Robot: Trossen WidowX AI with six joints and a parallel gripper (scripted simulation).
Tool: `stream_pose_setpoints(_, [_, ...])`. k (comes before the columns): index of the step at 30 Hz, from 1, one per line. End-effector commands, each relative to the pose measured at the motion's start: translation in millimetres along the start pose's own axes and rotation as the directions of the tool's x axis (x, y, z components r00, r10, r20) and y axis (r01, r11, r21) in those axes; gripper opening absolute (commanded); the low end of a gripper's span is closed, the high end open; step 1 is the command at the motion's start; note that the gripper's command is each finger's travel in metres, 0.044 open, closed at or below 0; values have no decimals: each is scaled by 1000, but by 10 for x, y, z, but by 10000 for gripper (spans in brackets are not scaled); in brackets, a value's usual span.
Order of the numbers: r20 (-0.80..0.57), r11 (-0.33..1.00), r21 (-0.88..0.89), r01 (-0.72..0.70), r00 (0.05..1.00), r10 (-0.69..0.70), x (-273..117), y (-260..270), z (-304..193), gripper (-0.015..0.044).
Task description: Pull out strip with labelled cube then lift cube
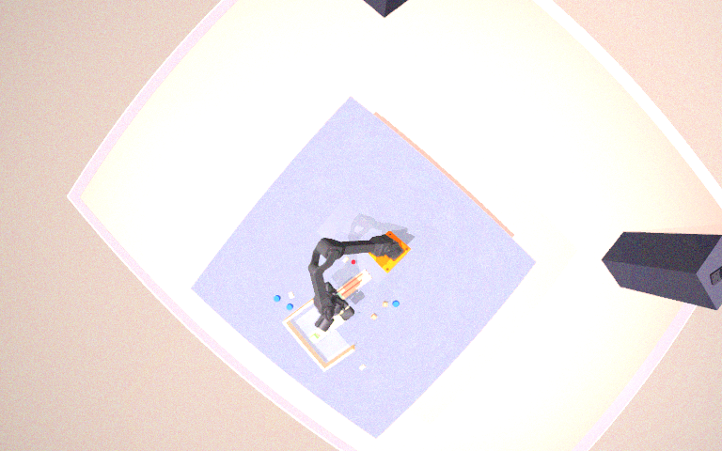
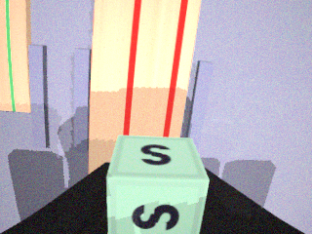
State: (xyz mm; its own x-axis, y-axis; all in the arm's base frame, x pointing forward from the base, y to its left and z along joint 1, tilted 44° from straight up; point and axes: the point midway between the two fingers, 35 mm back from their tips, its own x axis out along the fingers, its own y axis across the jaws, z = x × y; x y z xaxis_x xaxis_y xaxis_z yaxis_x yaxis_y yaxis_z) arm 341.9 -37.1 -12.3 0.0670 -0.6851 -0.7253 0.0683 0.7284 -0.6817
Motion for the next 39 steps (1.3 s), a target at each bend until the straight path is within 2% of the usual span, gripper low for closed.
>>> stream_pose_setpoints(1, [-6, 1000, 0, 0, 1000, 0, 7, 7, -158, 0])
stream_pose_setpoints(10, [-7, 1000, 0, 0, 1000, 0, 1, 5, -367, 0])
stream_pose_setpoints(18, [-8, 1000, 0, -2, 1000, 2, -351, 7, -364, 0])
stream_pose_setpoints(39, [-8, 1000, 0, -2, 1000, 2, -351, 7, -364, 0])
